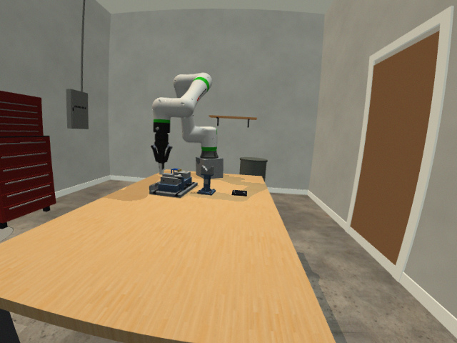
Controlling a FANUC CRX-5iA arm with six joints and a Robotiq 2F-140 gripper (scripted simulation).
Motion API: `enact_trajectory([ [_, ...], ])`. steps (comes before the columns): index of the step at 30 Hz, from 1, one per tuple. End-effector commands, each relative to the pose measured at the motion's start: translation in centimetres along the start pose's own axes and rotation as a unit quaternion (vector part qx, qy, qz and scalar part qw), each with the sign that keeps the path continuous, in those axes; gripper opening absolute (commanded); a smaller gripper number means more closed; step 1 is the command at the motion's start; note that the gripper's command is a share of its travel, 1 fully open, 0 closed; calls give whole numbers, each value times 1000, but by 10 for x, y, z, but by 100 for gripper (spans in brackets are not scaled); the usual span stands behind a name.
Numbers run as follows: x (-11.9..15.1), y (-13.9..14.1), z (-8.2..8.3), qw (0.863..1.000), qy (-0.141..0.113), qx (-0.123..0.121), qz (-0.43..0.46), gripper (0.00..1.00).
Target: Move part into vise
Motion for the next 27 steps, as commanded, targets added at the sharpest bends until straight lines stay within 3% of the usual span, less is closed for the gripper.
enact_trajectory([
  [1,0,1,0,1000,0,0,0,0],
  [27,0,5,0,1000,0,0,0,0],
])
Point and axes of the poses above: the point where the finger pads meet when closed, its own z axis back along the fingers, its own y axis across the jaws, x = y × z, the point moved 7 cm from there along z, back along the fingers, and after that the axes turned 6 degrees about -z, right-handed, at the moved point
